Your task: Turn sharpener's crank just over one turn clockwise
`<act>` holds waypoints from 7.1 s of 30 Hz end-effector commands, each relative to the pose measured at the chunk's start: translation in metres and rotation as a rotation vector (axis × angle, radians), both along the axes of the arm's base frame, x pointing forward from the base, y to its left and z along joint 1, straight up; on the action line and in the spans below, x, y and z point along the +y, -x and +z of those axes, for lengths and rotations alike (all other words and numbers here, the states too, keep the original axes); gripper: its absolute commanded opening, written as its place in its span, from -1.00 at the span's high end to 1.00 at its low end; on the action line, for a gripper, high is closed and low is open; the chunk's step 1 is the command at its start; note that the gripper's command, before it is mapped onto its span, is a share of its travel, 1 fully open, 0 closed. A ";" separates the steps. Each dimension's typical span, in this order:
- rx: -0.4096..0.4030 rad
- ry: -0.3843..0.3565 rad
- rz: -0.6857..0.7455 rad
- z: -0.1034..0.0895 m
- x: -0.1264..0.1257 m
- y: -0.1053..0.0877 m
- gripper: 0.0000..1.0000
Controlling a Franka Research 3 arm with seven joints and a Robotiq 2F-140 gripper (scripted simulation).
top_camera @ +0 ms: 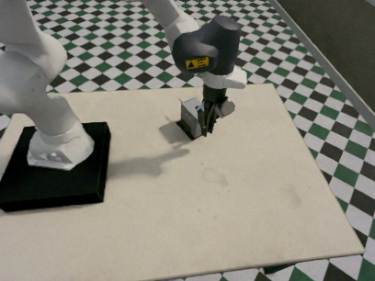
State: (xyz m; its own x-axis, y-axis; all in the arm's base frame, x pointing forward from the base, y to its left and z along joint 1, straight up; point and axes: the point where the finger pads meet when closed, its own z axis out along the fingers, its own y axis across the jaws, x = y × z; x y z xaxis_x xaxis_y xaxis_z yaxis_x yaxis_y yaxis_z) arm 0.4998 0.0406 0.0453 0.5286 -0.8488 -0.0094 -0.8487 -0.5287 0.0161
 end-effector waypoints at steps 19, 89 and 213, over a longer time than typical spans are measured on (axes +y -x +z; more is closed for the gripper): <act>-0.013 -0.003 -0.003 0.006 0.007 -0.010 0.80; -0.013 -0.003 -0.003 0.009 0.011 -0.017 0.23; -0.013 -0.003 -0.003 0.079 0.011 -0.018 0.80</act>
State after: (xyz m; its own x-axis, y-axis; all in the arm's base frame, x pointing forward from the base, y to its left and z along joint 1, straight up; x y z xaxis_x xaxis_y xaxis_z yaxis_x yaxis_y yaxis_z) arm 0.5177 0.0517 0.1226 0.5232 -0.8522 -0.0047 -0.8522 -0.5233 0.0034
